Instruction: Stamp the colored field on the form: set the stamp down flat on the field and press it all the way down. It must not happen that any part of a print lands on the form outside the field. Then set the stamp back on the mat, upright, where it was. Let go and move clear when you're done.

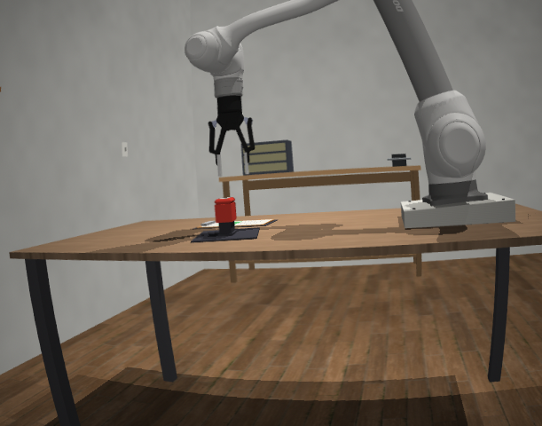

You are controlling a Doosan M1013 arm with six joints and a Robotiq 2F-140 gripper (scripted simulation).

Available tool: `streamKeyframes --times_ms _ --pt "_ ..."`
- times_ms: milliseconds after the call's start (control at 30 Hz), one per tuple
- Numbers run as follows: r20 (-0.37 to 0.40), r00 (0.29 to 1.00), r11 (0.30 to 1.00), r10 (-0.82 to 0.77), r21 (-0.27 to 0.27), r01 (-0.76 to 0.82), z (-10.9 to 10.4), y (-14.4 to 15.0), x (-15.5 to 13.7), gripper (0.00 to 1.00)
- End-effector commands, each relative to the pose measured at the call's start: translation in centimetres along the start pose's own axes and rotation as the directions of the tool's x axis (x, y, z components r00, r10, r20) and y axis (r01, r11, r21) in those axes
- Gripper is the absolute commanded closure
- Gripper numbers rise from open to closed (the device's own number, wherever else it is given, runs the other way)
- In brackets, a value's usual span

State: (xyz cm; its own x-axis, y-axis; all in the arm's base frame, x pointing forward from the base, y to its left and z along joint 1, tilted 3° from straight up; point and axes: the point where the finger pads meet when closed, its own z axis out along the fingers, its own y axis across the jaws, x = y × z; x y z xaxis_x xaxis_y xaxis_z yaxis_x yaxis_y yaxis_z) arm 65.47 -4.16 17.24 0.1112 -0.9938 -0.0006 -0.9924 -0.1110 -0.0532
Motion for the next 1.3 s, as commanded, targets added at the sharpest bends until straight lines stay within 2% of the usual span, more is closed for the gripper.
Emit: streamKeyframes --times_ms 0,133,267,467,967,1267 --pt "-0.005 1.0 1.0 0.003 -0.002 -0.003 1.0 -0.4 -5.4 0.5" --pt "-0.005 1.0 1.0 0.003 -0.002 -0.003 1.8 -0.8 -9.7 0.5" --pt "-0.005 1.0 1.0 0.003 -0.002 -0.003 2.2 -1.0 -12.3 0.5" --pt "-0.005 1.0 1.0 0.003 -0.002 -0.003 2.4 -1.1 -13.2 0.5" --pt "-0.005 1.0 1.0 0.003 -0.002 -0.003 2.6 -1.1 -13.2 0.5" --pt "-0.005 1.0 1.0 0.003 -0.002 -0.003 5.2 -1.1 -13.2 0.5"
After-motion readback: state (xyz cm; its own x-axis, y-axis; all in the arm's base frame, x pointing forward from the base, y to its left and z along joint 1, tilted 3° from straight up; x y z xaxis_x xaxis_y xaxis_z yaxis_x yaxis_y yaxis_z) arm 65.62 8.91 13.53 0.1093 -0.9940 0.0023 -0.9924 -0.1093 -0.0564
